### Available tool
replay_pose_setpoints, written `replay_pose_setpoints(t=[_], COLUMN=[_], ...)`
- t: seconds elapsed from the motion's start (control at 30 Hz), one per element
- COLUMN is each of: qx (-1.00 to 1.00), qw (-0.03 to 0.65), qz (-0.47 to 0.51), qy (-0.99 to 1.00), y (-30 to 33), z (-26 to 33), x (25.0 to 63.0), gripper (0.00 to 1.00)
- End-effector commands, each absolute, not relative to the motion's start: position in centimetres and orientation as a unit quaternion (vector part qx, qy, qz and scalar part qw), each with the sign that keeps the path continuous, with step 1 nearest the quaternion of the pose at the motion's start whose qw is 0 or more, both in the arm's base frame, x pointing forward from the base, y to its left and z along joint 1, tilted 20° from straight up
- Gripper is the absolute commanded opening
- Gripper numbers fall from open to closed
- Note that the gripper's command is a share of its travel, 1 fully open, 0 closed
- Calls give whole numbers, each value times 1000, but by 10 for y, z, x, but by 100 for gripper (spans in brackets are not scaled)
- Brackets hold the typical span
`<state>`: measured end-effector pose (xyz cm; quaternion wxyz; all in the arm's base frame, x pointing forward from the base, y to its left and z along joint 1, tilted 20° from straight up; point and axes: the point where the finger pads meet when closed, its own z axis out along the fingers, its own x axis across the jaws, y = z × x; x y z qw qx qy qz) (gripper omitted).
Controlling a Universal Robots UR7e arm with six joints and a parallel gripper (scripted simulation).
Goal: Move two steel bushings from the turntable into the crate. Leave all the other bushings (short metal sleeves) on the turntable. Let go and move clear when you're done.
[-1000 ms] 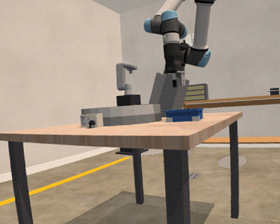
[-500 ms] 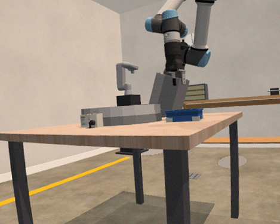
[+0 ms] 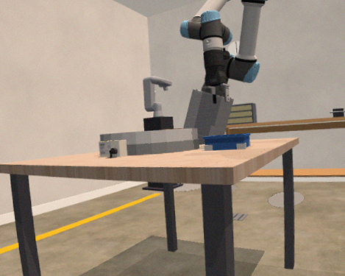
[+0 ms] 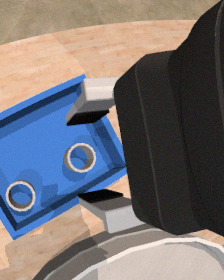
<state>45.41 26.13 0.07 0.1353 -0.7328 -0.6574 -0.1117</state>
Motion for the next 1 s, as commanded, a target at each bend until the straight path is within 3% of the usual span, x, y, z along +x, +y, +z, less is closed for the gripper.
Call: replay_pose_setpoints(t=[0.0, 0.97], qx=[-700, -677], qw=[129, 125], qz=[-119, -123], qy=[-692, -715], y=[256, 253], z=[6, 9], x=[446, 440], gripper=[100, 100])
